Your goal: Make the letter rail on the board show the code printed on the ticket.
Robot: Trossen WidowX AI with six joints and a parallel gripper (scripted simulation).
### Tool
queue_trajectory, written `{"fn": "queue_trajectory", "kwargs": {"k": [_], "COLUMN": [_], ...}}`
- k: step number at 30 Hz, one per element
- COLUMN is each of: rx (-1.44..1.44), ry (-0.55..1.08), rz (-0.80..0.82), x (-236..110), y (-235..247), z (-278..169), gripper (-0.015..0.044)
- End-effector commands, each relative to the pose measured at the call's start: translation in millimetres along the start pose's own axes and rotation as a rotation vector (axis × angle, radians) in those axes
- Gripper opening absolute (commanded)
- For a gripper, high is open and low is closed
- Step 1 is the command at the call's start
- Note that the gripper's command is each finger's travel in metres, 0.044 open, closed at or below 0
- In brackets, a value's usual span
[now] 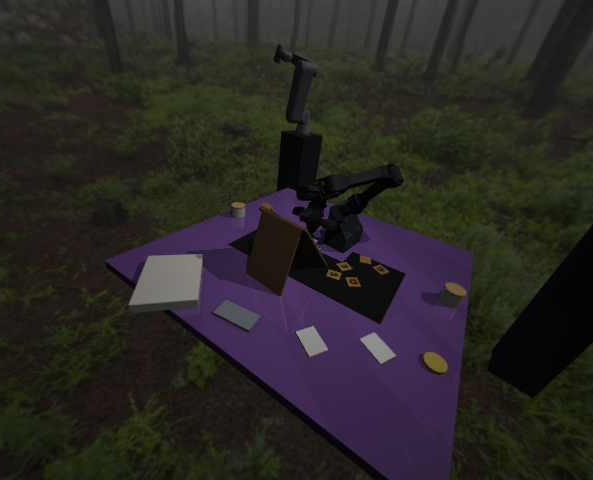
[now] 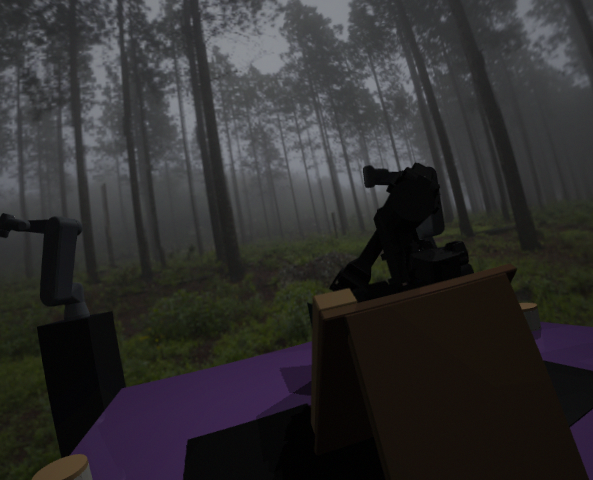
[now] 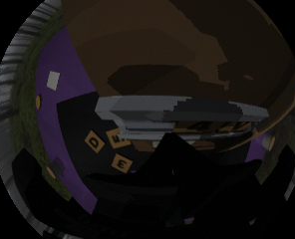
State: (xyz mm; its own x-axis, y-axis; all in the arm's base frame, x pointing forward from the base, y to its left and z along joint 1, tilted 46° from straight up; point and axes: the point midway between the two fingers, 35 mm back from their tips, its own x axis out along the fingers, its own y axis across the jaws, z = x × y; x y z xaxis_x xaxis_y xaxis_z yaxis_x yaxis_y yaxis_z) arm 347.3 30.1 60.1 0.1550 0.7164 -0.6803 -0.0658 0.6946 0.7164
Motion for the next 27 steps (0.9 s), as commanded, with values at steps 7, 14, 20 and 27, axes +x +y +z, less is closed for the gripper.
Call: {"fn": "queue_trajectory", "kwargs": {"k": [7, 14, 20, 27], "rx": [0.003, 0.002, 0.002, 0.002], "ry": [0.001, 0.0, 0.0, 0.0], "rz": [-0.003, -0.002, -0.002, -0.002], "x": [4.4, 7.0, 9.3, 10.2], "y": [-0.9, -0.8, -0.7, -0.6], "z": [3.4, 5.7, 7.6, 8.3], "gripper": [0.0, 0.0, 0.0, 0.0]}}
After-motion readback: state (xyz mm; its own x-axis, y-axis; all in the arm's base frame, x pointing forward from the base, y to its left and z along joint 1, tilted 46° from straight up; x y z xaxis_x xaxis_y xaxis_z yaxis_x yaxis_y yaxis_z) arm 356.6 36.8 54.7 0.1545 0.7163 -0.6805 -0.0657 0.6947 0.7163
